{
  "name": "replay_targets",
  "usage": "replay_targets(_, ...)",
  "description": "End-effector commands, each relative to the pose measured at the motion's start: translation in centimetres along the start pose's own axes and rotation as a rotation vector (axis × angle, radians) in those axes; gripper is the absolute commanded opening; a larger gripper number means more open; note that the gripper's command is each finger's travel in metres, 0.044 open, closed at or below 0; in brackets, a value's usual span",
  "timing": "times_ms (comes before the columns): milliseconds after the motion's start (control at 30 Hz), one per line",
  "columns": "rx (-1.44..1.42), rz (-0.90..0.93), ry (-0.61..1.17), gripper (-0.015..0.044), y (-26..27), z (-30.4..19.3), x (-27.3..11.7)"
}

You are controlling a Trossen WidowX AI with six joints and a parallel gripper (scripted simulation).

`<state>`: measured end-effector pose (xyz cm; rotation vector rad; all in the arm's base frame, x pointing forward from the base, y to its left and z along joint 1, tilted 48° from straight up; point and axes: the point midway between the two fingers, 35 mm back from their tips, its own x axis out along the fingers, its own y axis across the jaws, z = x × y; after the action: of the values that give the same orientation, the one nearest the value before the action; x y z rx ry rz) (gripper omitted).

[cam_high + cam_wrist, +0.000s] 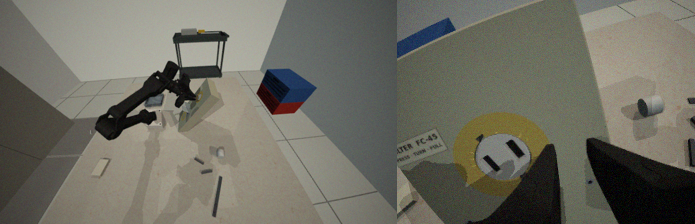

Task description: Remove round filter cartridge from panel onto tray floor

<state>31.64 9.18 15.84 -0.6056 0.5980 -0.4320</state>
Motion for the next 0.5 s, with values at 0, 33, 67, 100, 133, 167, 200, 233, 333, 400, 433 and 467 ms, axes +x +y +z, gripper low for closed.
replay_targets(0, -0.348, 0.045, -0.010, 0.0091, 3.55, -1.74, -1.91)
replay_targets(33, -0.402, 0.051, -0.013, 0.0091, 4.05, -2.04, -2.23)
replay_targets(67, -0.434, 0.054, -0.015, 0.0091, 4.34, -2.22, -2.43)
replay_targets(100, -0.445, 0.055, -0.016, 0.0091, 4.44, -2.28, -2.49)
replay_targets(133, -0.445, 0.055, -0.016, 0.0091, 4.44, -2.28, -2.49)
replay_targets(167, -0.445, 0.055, -0.016, 0.0091, 4.44, -2.28, -2.49)
replay_targets(200, -0.445, 0.055, -0.016, 0.0091, 4.44, -2.28, -2.49)
replay_targets(233, -0.445, 0.055, -0.016, 0.0091, 4.44, -2.28, -2.49)
replay_targets(333, -0.445, 0.055, -0.016, 0.0091, 4.44, -2.28, -2.49)
replay_targets(400, -0.445, 0.056, -0.016, 0.0091, 4.46, -2.28, -2.39)
replay_targets(433, -0.445, 0.056, -0.015, 0.0091, 4.48, -2.28, -2.28)
replay_targets(467, -0.445, 0.057, -0.014, 0.0091, 4.52, -2.29, -2.12)
